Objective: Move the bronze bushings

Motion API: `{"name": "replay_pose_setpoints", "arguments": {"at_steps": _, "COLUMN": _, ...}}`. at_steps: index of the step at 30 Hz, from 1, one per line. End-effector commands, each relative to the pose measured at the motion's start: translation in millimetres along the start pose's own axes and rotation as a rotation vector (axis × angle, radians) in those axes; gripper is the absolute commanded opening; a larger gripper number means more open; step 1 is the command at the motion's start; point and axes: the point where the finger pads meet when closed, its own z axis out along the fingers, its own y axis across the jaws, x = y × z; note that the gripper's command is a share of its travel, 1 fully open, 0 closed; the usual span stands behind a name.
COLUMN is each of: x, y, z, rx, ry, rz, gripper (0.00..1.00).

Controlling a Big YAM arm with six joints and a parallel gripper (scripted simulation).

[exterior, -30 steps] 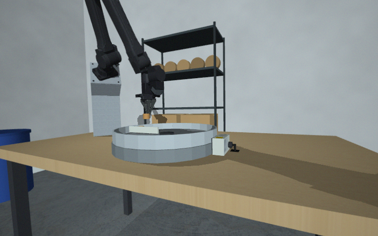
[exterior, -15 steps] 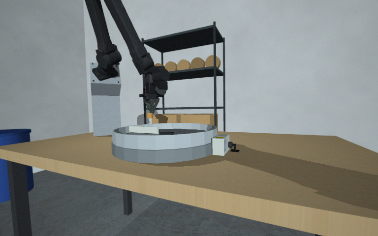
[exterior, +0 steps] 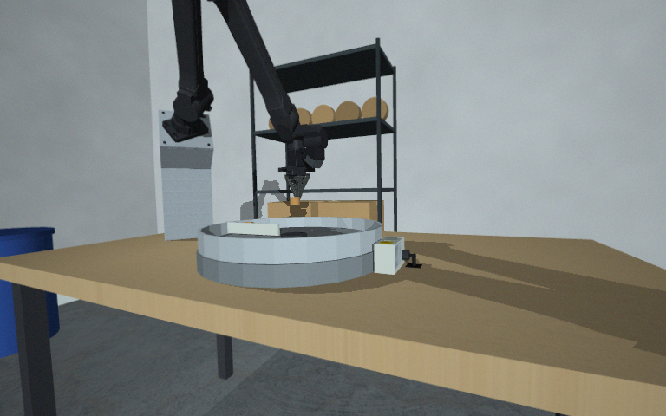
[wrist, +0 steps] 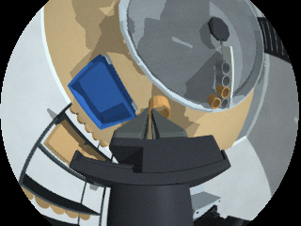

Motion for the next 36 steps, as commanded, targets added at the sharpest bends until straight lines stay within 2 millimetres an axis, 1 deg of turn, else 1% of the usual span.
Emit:
{"name": "replay_pose_setpoints", "arguments": {"at_steps": 1, "x": 9, "y": 46, "z": 0, "rx": -0.011, "ry": 0.016, "rz": 0.046, "gripper": 0.00}}
{"name": "replay_pose_setpoints", "arguments": {"at_steps": 2, "x": 11, "y": 58, "z": 0, "rx": -0.011, "ry": 0.016, "rz": 0.046, "gripper": 0.00}}
{"name": "replay_pose_setpoints", "arguments": {"at_steps": 4, "x": 11, "y": 58, "z": 0, "rx": -0.011, "ry": 0.016, "rz": 0.046, "gripper": 0.00}}
{"name": "replay_pose_setpoints", "arguments": {"at_steps": 8, "x": 17, "y": 101, "z": -1, "rx": -0.013, "ry": 0.014, "rz": 0.046, "gripper": 0.00}}
{"name": "replay_pose_setpoints", "arguments": {"at_steps": 12, "x": 22, "y": 135, "z": -2, "rx": -0.014, "ry": 0.012, "rz": 0.046, "gripper": 0.00}}
{"name": "replay_pose_setpoints", "arguments": {"at_steps": 14, "x": 24, "y": 147, "z": -2, "rx": -0.014, "ry": 0.012, "rz": 0.046, "gripper": 0.00}}
{"name": "replay_pose_setpoints", "arguments": {"at_steps": 17, "x": 26, "y": 160, "z": -3, "rx": -0.015, "ry": 0.011, "rz": 0.046, "gripper": 0.00}}
{"name": "replay_pose_setpoints", "arguments": {"at_steps": 19, "x": 27, "y": 164, "z": -3, "rx": -0.015, "ry": 0.011, "rz": 0.046, "gripper": 0.00}}
{"name": "replay_pose_setpoints", "arguments": {"at_steps": 21, "x": 27, "y": 164, "z": -3, "rx": -0.015, "ry": 0.011, "rz": 0.046, "gripper": 0.00}}
{"name": "replay_pose_setpoints", "arguments": {"at_steps": 22, "x": 9, "y": 150, "z": 5, "rx": 0.006, "ry": 0.007, "rz": 0.090, "gripper": 0.00}}
{"name": "replay_pose_setpoints", "arguments": {"at_steps": 24, "x": 17, "y": 158, "z": 3, "rx": -0.002, "ry": 0.010, "rz": 0.072, "gripper": 0.00}}
{"name": "replay_pose_setpoints", "arguments": {"at_steps": 26, "x": 20, "y": 162, "z": -1, "rx": -0.012, "ry": 0.009, "rz": 0.064, "gripper": 0.00}}
{"name": "replay_pose_setpoints", "arguments": {"at_steps": 36, "x": 22, "y": 161, "z": -1, "rx": -0.011, "ry": 0.010, "rz": 0.061, "gripper": 0.00}}
